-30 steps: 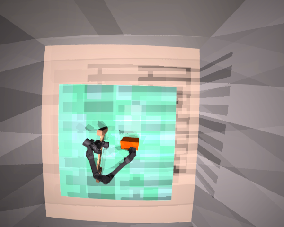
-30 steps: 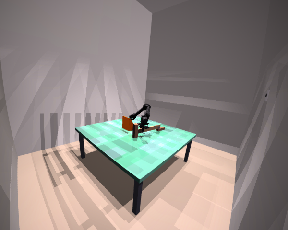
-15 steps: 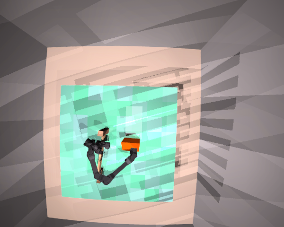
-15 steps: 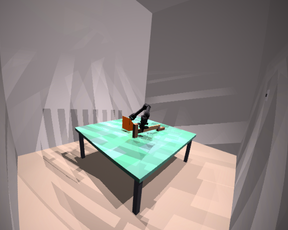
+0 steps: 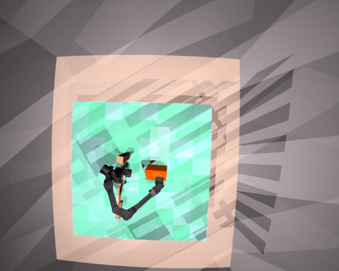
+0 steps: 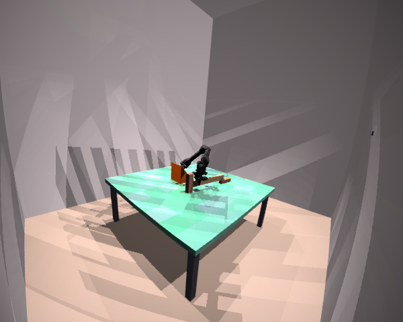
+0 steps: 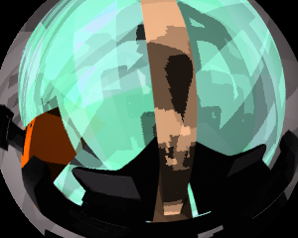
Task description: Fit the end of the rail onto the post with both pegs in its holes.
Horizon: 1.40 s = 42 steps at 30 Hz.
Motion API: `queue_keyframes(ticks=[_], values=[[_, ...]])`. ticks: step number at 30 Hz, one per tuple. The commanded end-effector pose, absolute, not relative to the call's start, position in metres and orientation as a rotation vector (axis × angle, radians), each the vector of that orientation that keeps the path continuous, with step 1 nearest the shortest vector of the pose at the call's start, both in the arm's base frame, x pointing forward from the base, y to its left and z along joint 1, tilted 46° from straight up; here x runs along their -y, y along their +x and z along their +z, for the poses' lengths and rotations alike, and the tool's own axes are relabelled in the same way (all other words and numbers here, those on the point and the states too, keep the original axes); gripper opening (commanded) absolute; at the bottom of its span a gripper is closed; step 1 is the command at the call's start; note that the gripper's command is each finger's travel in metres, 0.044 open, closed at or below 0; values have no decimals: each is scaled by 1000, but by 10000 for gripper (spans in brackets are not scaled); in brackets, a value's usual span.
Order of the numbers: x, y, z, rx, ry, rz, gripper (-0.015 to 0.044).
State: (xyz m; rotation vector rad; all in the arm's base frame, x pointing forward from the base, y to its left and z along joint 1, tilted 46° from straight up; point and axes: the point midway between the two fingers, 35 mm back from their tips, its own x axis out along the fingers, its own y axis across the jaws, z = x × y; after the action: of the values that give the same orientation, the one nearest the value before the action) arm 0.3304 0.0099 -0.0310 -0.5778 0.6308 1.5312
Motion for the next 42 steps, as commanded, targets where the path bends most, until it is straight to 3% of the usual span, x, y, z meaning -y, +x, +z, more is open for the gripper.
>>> queue_keyframes(ticks=[1, 4, 21, 30, 42], values=[[-5, 332, -32, -629, -586, 1521, 0], [-5, 332, -32, -629, -586, 1521, 0], [-9, 330, -32, -630, -577, 1531, 440], [-9, 332, 11, -630, -585, 1522, 440], [-9, 332, 11, -630, -585, 1522, 440]])
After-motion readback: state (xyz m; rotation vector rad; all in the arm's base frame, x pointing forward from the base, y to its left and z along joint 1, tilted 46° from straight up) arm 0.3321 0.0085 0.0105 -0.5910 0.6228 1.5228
